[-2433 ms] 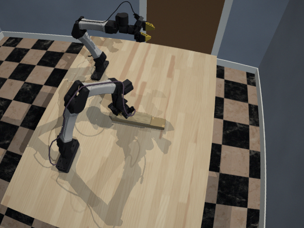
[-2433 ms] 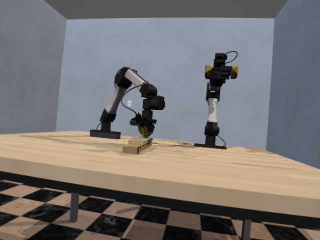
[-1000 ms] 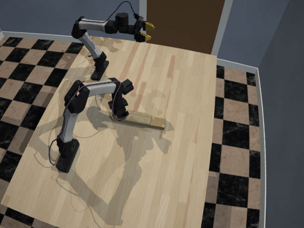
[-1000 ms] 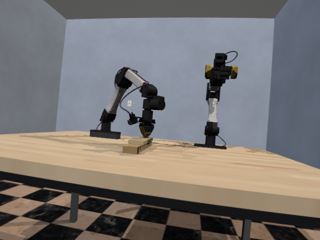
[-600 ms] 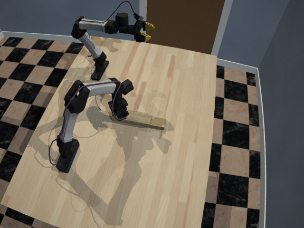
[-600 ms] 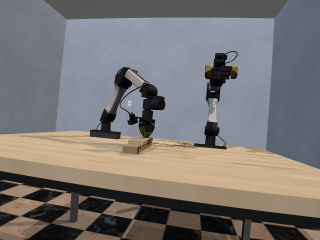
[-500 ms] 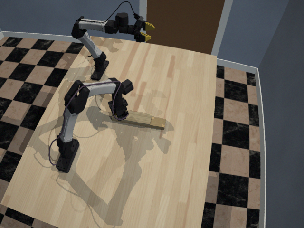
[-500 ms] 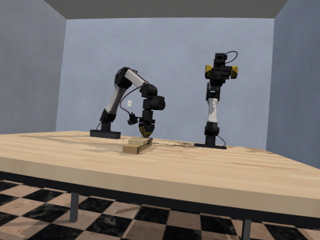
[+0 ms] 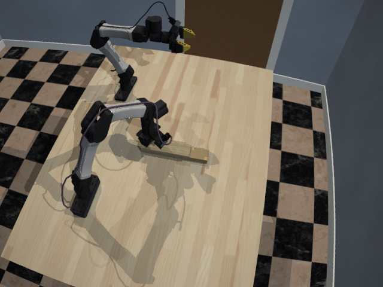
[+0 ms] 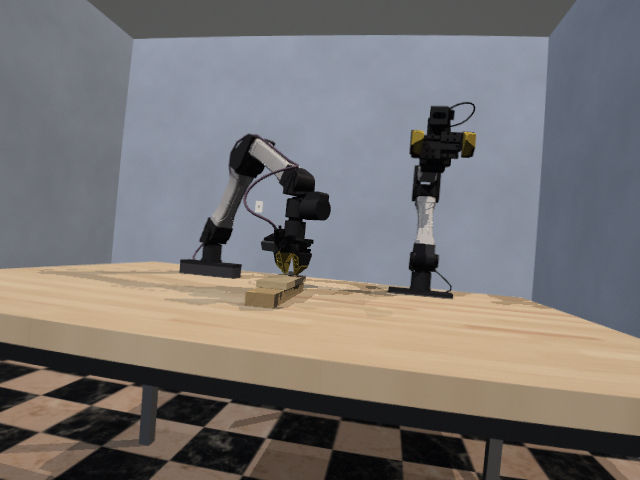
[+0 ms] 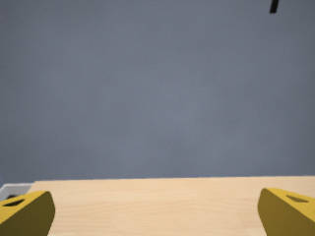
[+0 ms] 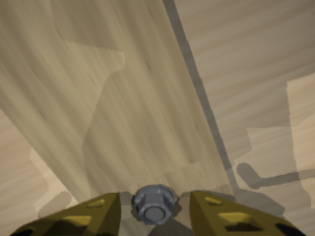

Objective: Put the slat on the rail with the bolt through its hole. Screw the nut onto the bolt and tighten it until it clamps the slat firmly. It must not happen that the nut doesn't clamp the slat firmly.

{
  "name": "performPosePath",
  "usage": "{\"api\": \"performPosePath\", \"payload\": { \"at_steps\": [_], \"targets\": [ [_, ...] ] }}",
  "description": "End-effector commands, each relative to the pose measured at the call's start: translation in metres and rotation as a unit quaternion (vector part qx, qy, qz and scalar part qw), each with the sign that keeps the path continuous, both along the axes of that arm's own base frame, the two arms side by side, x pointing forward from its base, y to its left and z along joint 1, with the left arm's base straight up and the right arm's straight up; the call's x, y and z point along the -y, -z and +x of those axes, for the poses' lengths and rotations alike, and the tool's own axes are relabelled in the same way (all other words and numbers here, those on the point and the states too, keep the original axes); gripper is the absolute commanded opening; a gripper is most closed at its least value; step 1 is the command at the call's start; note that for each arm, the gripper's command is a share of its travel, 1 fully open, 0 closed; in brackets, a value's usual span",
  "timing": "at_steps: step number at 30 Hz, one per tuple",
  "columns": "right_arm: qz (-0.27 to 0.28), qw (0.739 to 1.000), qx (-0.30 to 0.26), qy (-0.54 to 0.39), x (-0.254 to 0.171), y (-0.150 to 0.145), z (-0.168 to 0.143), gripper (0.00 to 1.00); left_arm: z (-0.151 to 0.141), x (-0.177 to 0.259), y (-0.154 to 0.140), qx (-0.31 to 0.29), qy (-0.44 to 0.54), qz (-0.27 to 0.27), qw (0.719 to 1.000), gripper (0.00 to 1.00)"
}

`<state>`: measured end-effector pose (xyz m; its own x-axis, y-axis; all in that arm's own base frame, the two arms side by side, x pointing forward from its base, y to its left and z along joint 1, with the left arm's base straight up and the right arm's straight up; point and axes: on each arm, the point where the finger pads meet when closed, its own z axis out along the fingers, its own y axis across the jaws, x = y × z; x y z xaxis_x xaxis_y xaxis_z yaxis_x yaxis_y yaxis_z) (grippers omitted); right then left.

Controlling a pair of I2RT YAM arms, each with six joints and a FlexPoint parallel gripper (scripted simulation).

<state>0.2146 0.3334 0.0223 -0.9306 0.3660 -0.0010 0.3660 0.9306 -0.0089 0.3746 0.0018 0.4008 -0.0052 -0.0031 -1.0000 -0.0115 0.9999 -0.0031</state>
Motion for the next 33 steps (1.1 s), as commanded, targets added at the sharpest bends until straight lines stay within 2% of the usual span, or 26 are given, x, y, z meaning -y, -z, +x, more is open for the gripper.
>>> {"api": "performPosePath", "payload": {
  "at_steps": [1, 3, 4, 8, 13, 18, 20, 21, 26, 33],
  "targets": [
    [0.015, 0.984, 0.007, -0.175, -0.0042, -0.0182, 0.0014, 0.36, -0.0018, 0.0007, -0.0075, 0.01, 0.001, 0.001, 1.0, 1.0],
    [0.015, 0.984, 0.007, -0.175, -0.0042, -0.0182, 0.0014, 0.36, -0.0018, 0.0007, -0.0075, 0.01, 0.001, 0.001, 1.0, 1.0],
    [0.016, 0.969, 0.008, -0.246, -0.0043, -0.0184, 0.0016, 0.36, -0.0018, 0.0007, -0.0075, 0.01, 0.001, 0.001, 1.0, 1.0],
    [0.014, 0.935, 0.009, -0.354, -0.0048, -0.0198, 0.0021, 0.36, -0.0018, 0.0007, -0.0075, 0.01, 0.001, 0.001, 1.0, 1.0],
    [0.012, 0.874, 0.01, -0.485, -0.0047, -0.0205, 0.0023, 0.36, -0.0018, 0.0007, -0.0075, 0.01, 0.001, 0.001, 1.0, 1.0],
    [0.01, 0.796, 0.01, -0.605, -0.0045, -0.021, 0.0024, 0.36, -0.0018, 0.0007, -0.0075, 0.01, 0.001, 0.001, 1.0, 1.0],
    [0.01, 0.796, 0.01, -0.605, -0.0045, -0.021, 0.0024, 0.36, -0.0018, 0.0007, -0.0075, 0.01, 0.001, 0.001, 1.0, 1.0],
    [0.011, 0.75, 0.011, -0.661, -0.0044, -0.0211, 0.0024, 0.36, -0.0018, 0.0007, -0.0075, 0.01, 0.001, 0.001, 1.0, 1.0],
    [0.007, 0.649, 0.01, -0.761, -0.0041, -0.0218, 0.0024, 0.36, -0.0018, 0.0007, -0.0075, 0.01, 0.001, 0.001, 1.0, 1.0],
    [0.004, 0.483, 0.01, -0.876, -0.0039, -0.0225, 0.0024, 0.36, -0.0018, 0.0007, -0.0075, 0.01, 0.001, 0.001, 1.0, 1.0]
  ]
}}
